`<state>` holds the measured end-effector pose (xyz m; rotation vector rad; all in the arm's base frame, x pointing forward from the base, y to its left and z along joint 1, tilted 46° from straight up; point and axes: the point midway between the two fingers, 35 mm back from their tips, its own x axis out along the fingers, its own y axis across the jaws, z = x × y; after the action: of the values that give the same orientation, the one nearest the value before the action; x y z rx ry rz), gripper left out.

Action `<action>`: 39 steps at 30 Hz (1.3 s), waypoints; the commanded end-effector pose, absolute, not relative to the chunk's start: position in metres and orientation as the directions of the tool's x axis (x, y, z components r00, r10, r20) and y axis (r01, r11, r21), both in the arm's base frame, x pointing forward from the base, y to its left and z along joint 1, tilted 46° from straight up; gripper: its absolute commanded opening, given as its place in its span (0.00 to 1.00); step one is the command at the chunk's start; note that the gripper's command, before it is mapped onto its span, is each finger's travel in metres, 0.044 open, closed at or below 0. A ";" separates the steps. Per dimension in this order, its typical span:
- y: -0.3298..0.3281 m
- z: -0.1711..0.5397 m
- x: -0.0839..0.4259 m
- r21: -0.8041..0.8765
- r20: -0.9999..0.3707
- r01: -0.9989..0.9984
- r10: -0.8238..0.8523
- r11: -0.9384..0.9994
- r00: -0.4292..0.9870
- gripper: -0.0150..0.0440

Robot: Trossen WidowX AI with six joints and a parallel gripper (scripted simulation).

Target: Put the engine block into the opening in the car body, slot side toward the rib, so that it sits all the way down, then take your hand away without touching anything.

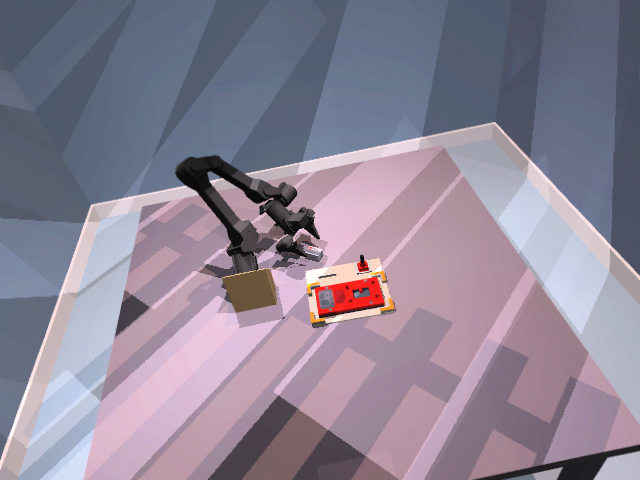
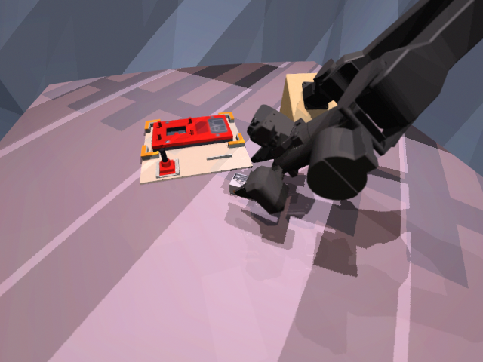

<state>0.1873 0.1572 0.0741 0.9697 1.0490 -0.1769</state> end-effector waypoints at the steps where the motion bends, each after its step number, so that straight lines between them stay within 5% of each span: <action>1: 0.157 0.074 0.187 0.591 -0.794 0.547 0.306 0.593 0.526 1.00; 14: 0.157 0.073 0.187 0.577 -0.799 0.517 0.308 0.632 0.516 1.00; 39: 0.155 0.063 0.186 0.307 -0.874 -0.173 0.349 0.936 0.337 1.00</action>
<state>0.1868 0.1550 0.0630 0.2377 1.1706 0.2881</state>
